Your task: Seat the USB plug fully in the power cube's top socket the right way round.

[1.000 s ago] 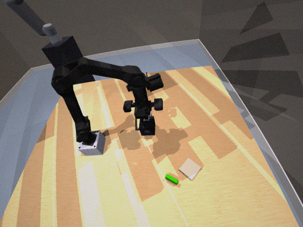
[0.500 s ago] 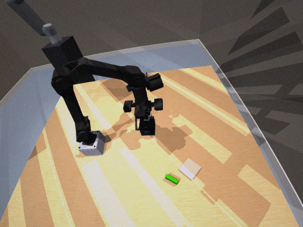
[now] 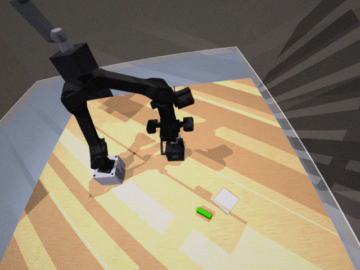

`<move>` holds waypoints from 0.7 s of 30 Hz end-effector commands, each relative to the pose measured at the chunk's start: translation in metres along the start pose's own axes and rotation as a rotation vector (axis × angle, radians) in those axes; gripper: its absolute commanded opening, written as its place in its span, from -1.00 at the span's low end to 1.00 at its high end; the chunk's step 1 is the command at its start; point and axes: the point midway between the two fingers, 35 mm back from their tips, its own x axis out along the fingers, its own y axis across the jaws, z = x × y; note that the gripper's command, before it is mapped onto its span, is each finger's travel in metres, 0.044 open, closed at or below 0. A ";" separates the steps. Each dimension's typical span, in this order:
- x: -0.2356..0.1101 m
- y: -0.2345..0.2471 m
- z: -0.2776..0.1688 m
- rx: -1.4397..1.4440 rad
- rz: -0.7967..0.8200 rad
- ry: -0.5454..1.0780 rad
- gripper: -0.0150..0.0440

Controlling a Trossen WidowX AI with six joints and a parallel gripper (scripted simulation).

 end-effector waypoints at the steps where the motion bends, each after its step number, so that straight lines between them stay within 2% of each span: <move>1: 0.002 -0.001 0.001 -0.003 -0.003 -0.003 -0.49; 5: 0.000 0.000 0.000 0.000 0.000 0.000 -0.17; 21: 0.000 0.000 0.000 0.000 0.000 0.000 -0.17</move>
